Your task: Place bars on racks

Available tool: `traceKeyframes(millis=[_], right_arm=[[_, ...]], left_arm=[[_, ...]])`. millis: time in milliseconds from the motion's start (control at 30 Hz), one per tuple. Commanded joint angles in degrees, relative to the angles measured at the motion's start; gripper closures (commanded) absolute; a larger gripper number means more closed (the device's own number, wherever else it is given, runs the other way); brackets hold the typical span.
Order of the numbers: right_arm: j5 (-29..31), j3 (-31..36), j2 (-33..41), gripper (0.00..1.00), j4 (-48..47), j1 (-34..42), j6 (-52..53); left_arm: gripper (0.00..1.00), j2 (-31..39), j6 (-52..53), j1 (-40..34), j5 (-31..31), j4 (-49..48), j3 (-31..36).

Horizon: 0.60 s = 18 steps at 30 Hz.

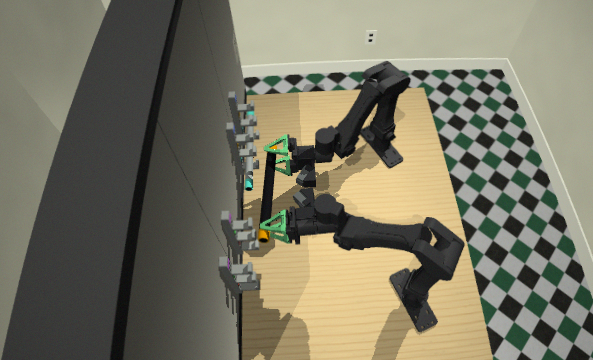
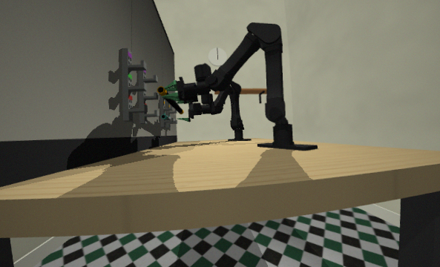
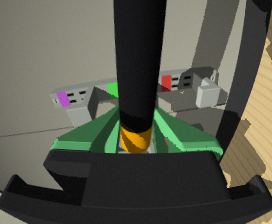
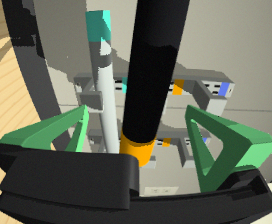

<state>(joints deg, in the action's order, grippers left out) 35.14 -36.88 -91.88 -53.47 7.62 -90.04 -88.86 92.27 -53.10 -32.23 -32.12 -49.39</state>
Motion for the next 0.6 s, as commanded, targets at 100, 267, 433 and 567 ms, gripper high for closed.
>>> traceKeyframes(millis=[100,267,433,567], right_arm=[[-1.11,-2.22,-1.54,0.0,-0.83,-1.12,0.02],[-1.37,-2.33,-2.02,0.0,-1.21,-1.39,0.02],[-1.4,-2.56,-1.62,0.0,-0.59,-1.42,0.02],[-1.42,-2.73,-1.28,0.0,-0.1,-1.44,0.01]], left_arm=[[1.0,1.3,-2.5,-0.16,-0.2,-5.27,-0.18],[1.0,1.39,-2.51,-0.17,-0.2,-5.32,-0.03],[1.0,1.64,-2.48,-0.17,-0.2,-4.82,-0.36],[1.0,1.83,-2.45,-0.18,-0.21,-4.4,-0.64]])
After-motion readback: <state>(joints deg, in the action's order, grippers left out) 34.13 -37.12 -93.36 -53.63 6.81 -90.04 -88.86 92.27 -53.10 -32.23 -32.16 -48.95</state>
